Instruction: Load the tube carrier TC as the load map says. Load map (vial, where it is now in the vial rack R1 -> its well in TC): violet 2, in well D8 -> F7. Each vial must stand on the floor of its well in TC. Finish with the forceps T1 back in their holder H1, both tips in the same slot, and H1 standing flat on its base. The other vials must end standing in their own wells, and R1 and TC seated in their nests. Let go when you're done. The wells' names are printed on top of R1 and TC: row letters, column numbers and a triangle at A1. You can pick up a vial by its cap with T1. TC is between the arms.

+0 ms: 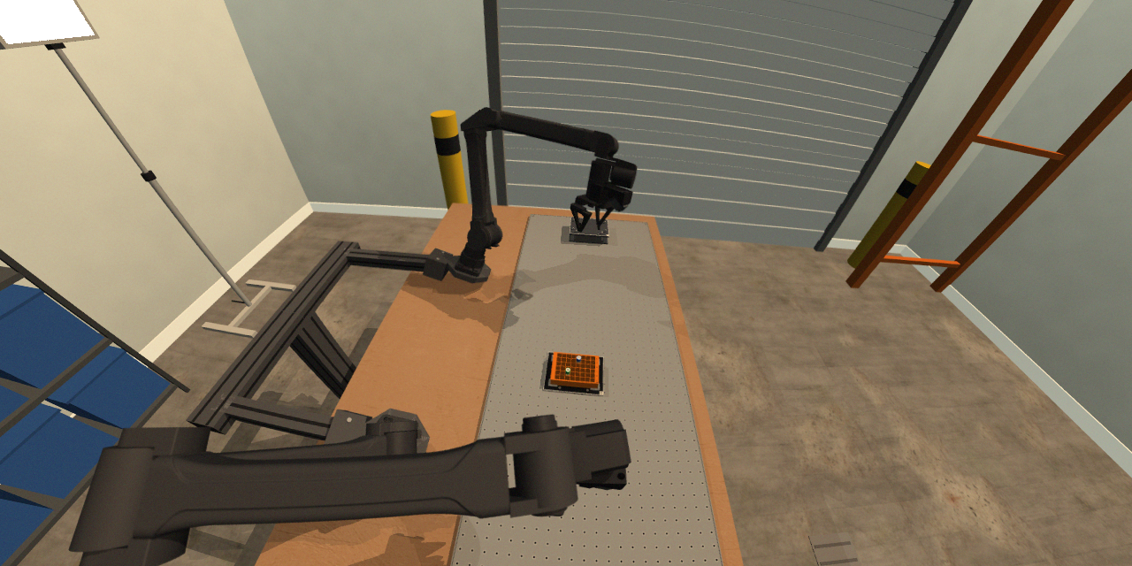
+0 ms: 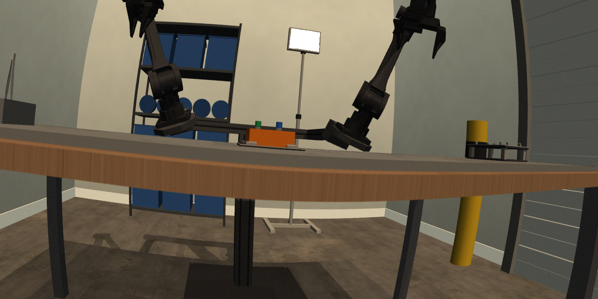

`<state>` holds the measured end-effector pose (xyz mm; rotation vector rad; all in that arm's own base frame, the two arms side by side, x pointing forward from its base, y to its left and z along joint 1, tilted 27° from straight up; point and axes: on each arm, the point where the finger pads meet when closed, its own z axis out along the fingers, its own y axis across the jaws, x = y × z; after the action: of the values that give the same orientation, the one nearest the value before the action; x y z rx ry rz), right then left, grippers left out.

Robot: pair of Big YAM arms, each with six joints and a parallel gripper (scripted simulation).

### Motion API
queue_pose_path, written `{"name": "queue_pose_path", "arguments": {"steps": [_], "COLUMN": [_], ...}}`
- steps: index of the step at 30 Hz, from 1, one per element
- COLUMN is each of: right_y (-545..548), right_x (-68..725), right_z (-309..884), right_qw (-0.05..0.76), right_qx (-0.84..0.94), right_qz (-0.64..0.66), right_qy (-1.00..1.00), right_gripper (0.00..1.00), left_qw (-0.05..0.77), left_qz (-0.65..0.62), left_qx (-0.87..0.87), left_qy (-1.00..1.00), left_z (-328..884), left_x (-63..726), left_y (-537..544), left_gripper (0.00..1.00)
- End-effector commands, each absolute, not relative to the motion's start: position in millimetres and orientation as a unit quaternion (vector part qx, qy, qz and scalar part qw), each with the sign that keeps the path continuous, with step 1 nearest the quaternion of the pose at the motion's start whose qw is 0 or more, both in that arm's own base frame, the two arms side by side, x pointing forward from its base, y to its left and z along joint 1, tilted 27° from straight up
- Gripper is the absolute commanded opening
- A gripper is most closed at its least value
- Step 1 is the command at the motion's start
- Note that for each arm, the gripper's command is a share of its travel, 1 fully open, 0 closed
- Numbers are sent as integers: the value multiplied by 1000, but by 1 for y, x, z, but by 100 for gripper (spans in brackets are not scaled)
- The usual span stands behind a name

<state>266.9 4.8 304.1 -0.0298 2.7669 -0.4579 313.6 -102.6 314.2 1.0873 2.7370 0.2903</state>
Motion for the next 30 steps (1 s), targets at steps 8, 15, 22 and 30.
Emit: {"name": "queue_pose_path", "arguments": {"steps": [8, 15, 22, 30], "right_y": [6, 6, 6, 6], "right_x": [271, 271, 271, 271], "right_z": [316, 316, 316, 316], "right_qw": [181, 181, 181, 181], "right_qx": [-2, -2, -2, -2], "right_qz": [-158, -158, -158, -158], "right_qy": [971, 971, 971, 971], "right_gripper": [23, 23, 23, 23], "left_qw": [131, 146, 163, 198], "left_qz": [121, 136, 150, 155], "left_qx": [221, 145, 68, -5], "left_qy": [959, 969, 973, 968], "left_z": [318, 315, 310, 325], "left_x": [303, 292, 281, 274], "left_y": [-67, -46, -25, -7], "left_gripper": [100, 100, 100, 100]}}
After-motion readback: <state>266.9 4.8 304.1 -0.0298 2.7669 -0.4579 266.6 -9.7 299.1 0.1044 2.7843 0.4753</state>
